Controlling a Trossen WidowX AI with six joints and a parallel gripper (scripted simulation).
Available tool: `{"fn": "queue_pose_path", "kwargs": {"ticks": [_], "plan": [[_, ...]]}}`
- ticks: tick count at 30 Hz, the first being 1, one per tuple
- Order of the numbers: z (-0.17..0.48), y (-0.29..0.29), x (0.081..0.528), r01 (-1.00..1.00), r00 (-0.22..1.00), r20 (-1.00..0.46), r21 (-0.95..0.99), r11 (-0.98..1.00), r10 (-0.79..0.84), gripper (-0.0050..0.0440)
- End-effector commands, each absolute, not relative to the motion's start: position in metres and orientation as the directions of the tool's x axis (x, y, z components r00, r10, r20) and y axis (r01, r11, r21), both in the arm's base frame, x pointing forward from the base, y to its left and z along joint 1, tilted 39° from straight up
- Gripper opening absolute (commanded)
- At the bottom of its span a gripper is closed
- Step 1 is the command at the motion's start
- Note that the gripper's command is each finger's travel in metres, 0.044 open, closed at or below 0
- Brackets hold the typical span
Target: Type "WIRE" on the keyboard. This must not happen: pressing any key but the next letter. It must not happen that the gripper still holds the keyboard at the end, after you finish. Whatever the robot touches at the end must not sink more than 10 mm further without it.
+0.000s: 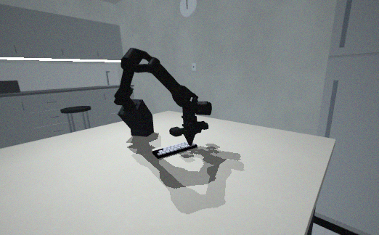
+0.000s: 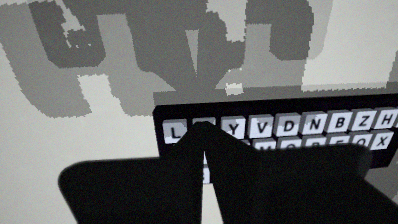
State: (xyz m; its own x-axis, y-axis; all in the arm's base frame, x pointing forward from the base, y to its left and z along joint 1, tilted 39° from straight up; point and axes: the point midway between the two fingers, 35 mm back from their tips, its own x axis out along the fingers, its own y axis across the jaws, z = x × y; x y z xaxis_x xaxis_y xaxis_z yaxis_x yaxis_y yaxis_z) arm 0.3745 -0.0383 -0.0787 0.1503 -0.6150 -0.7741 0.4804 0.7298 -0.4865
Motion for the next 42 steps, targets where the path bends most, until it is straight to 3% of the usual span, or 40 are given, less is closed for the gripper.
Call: {"fn": "queue_pose_path", "kwargs": {"ticks": [1, 31, 38, 42], "plan": [[-0.081, -0.041, 0.373, 0.478, 0.144, -0.772, -0.493, 0.727, -0.619, 0.0], [-0.053, -0.019, 0.368, 0.478, 0.144, -0.772, -0.493, 0.727, -0.619, 0.0], [-0.063, -0.027, 0.317, 0.477, 0.144, -0.773, -0.493, 0.727, -0.618, 0.0], [-0.063, -0.028, 0.31, 0.478, 0.145, -0.772, -0.493, 0.727, -0.619, 0.0]]}}
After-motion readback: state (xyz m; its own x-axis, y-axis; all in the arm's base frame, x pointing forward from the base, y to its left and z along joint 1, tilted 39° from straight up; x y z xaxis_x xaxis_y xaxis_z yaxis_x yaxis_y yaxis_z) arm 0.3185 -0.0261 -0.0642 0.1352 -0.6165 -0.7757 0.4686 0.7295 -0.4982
